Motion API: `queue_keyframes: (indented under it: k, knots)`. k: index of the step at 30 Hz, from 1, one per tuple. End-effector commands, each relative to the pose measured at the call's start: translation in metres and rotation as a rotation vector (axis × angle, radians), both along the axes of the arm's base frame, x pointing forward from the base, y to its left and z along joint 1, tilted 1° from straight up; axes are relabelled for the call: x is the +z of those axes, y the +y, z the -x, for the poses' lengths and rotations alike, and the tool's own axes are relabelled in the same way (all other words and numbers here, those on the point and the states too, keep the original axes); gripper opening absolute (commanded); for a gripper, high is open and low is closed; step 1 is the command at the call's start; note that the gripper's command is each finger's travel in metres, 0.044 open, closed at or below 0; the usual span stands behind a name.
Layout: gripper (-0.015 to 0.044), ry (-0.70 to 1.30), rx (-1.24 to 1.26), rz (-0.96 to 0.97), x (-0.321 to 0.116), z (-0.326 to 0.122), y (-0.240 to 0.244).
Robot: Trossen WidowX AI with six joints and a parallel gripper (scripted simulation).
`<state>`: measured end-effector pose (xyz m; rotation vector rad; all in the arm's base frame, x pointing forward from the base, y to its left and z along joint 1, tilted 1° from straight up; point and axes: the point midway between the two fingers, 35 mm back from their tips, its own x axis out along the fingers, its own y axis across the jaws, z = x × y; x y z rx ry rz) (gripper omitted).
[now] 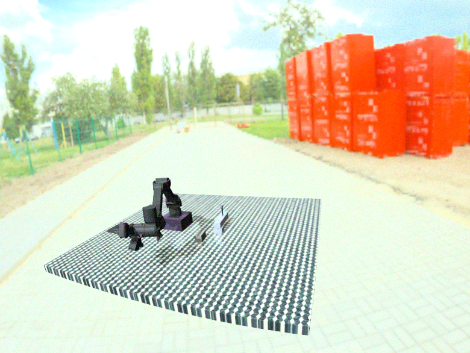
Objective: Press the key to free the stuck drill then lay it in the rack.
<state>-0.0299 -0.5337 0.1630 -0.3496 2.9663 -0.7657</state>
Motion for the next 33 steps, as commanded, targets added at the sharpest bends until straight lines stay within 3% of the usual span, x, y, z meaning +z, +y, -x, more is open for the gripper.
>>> queue_keyframes:
  k: [1,9,15,24,33]
  knots:
    - [0.0374,0.0,0.0,0.0,0.0,0.0,0.0]
    - [0.0164,-0.001,0.01,0.004,0.0,-0.003,-0.001]
    - [0.0006,-0.074,0.331,0.127,0.011,-0.094,-0.009]
    - [0.0,-0.376,0.782,0.231,0.01,-0.242,0.026]
    - [0.0,-0.846,1.053,0.165,-0.01,-0.366,0.128]
